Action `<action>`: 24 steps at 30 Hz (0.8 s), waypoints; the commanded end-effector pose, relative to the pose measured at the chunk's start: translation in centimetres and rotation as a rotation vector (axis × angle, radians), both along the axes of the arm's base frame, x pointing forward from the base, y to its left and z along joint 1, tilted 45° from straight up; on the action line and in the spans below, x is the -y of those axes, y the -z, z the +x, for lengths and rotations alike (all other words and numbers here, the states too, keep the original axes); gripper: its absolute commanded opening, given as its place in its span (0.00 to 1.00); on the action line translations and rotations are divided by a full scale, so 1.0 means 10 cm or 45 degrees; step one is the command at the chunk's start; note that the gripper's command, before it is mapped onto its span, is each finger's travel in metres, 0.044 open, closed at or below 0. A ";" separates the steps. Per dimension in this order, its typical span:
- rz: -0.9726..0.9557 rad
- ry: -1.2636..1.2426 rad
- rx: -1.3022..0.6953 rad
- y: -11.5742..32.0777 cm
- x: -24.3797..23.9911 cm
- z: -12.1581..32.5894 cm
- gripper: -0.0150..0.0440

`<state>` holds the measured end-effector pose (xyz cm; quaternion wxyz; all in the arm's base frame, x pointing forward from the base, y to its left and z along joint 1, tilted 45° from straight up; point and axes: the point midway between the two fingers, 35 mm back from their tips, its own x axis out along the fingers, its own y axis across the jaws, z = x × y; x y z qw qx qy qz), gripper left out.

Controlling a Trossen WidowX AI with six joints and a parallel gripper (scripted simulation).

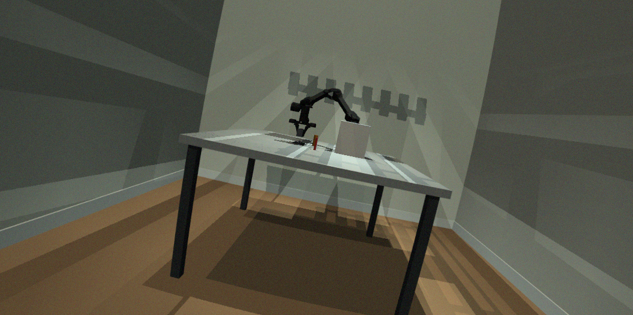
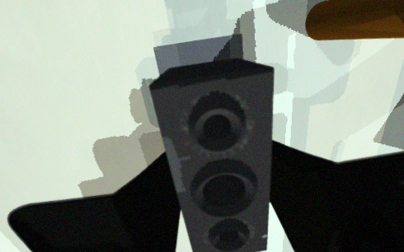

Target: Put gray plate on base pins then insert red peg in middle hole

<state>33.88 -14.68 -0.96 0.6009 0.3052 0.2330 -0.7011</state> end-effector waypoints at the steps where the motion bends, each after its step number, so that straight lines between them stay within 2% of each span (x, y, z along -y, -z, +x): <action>1: -0.007 -0.006 -0.005 -0.01 0.01 0.00 0.25; 24: -0.007 -0.006 -0.006 0.10 0.13 -0.02 0.25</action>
